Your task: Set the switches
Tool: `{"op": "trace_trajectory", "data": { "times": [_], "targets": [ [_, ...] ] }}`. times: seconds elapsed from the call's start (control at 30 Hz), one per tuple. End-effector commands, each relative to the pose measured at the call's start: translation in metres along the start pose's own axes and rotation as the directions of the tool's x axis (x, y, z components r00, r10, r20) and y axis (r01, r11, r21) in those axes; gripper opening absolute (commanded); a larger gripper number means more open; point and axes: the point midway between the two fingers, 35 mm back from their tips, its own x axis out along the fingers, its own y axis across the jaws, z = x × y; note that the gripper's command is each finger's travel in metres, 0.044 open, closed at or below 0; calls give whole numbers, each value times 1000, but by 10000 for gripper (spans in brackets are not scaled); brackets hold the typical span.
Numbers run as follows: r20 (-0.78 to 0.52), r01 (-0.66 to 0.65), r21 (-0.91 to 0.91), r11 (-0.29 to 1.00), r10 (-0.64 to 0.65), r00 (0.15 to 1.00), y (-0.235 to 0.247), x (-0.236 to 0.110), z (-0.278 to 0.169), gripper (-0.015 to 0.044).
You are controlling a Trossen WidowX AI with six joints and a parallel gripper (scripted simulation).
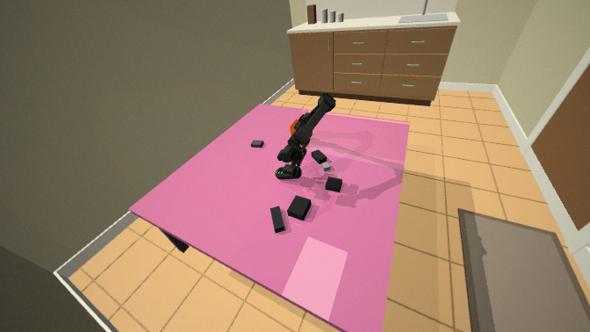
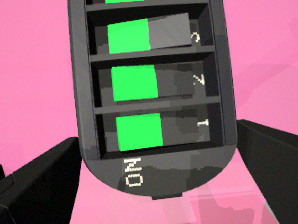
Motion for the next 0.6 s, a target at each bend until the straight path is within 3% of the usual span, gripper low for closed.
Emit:
{"op": "trace_trajectory", "data": {
  "times": [0.0, 0.57],
  "targets": [
    [-5, -5, 5, 1000, 5, 1000, 1, -5, 6, 335],
    [-37, -5, 5, 1000, 5, 999, 1, -14, 17, 335]
  ]
}}
